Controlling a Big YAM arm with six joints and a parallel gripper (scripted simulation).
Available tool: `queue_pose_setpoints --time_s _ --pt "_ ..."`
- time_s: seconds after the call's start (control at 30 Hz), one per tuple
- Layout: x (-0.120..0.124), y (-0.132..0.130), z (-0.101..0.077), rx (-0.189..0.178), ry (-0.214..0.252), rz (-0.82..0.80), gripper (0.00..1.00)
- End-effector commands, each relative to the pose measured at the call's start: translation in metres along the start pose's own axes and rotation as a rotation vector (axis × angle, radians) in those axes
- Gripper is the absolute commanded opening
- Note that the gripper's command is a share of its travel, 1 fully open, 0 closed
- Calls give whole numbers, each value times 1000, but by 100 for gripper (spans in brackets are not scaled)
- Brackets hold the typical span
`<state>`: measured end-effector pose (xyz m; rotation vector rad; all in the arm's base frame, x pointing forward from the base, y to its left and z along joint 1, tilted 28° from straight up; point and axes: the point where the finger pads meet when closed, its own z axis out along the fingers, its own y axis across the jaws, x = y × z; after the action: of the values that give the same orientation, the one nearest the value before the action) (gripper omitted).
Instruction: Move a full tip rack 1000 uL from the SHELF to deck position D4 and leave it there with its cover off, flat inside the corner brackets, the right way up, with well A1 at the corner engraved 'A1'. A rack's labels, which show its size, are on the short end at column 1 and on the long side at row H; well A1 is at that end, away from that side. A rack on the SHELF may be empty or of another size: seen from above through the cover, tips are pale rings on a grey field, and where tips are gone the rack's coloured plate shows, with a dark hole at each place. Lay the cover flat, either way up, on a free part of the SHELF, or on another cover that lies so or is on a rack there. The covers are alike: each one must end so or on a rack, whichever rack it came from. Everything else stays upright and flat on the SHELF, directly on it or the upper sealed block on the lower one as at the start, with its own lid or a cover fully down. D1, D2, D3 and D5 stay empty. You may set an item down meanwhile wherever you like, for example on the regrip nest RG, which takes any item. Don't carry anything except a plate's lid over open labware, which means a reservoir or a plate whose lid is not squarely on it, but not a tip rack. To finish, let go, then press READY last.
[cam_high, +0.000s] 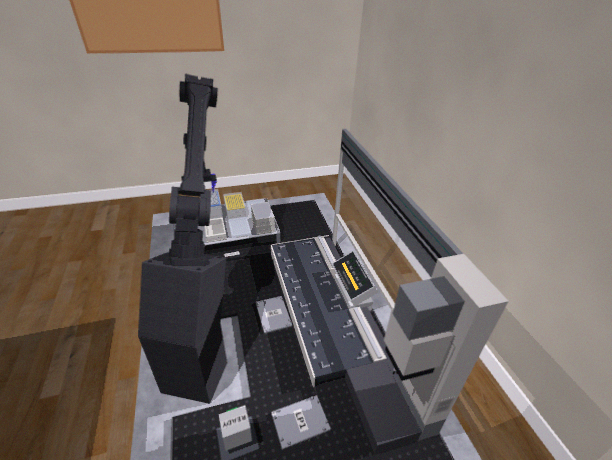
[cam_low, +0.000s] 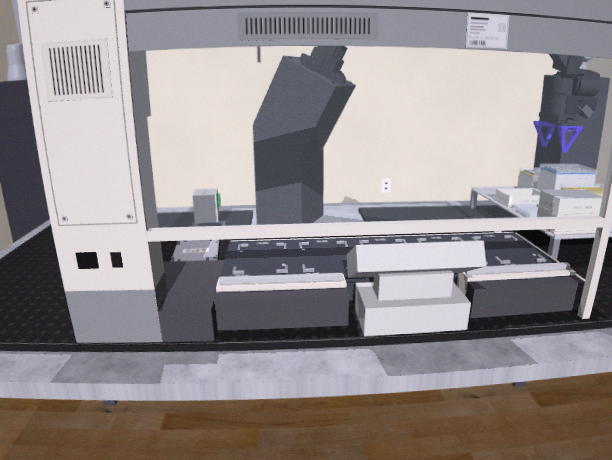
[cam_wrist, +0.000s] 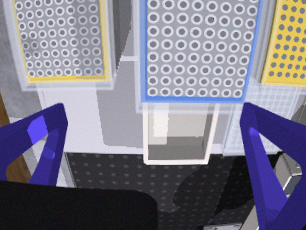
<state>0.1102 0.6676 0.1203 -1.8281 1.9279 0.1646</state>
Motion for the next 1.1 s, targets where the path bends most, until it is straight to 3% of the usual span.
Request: queue_pose_setpoints --time_s 0.0,0.33,0.4,0.43,0.47,0.5,0.53,0.6,1.07 --pt "-28 19 -15 -4 -38 16 100" --pt "-47 67 -17 -7 -40 17 100" --pt "-47 67 -17 -7 -40 17 100" --pt "-62 64 -47 -8 -88 29 100" --pt "-64 68 -47 -8 -88 30 100" --pt "-55 80 -21 -8 -47 18 100" --pt "-55 86 -17 -8 -40 17 100" --pt "-53 75 -22 -5 -50 22 100" --pt "-53 75 -22 -5 -50 22 100"
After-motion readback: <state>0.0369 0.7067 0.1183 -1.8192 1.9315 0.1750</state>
